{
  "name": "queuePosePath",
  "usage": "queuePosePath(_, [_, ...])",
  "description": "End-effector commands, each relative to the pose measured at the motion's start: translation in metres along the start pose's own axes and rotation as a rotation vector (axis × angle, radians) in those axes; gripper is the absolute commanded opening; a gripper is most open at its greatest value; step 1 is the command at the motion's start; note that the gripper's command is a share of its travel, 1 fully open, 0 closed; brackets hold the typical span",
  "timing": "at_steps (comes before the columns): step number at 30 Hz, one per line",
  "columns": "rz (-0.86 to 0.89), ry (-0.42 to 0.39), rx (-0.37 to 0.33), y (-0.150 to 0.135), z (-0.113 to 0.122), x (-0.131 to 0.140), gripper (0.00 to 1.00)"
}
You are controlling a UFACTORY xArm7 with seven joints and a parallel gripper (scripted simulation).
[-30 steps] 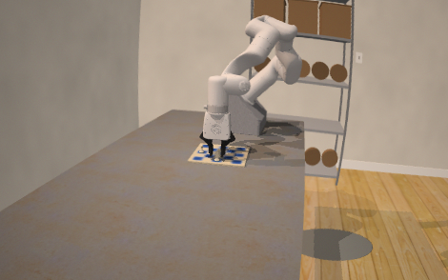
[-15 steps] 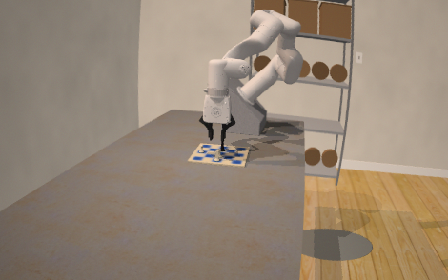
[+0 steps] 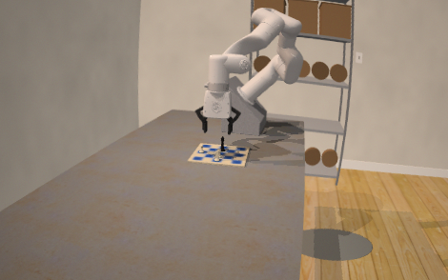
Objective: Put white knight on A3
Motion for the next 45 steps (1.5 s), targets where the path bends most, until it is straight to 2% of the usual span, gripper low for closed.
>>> queuePosePath(1, [-0.001,-0.004,-0.004,-0.001,0.003,0.001,1.00])
queuePosePath(18, [-0.001,-0.004,-0.004,-0.001,0.005,0.001,1.00])
queuePosePath(23, [-0.001,-0.004,-0.004,-0.001,0.018,0.001,1.00])
queuePosePath(30, [-0.001,-0.004,-0.004,-0.001,0.048,0.001,1.00])
queuePosePath(32, [-0.001,-0.004,-0.004,-0.001,0.048,0.001,1.00])
queuePosePath(39, [-0.001,-0.004,-0.004,-0.001,0.070,0.001,1.00])
queuePosePath(45, [-0.001,-0.004,-0.004,-0.001,0.074,0.001,1.00])
Point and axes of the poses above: the point where the finger pads meet when closed, its own z axis back along the fingers, its own y axis across the jaws, x = y × z, the point moved 8 cm from there along z, back along the fingers, and after that the axes turned 6 degrees about z, right-handed, at the moved point
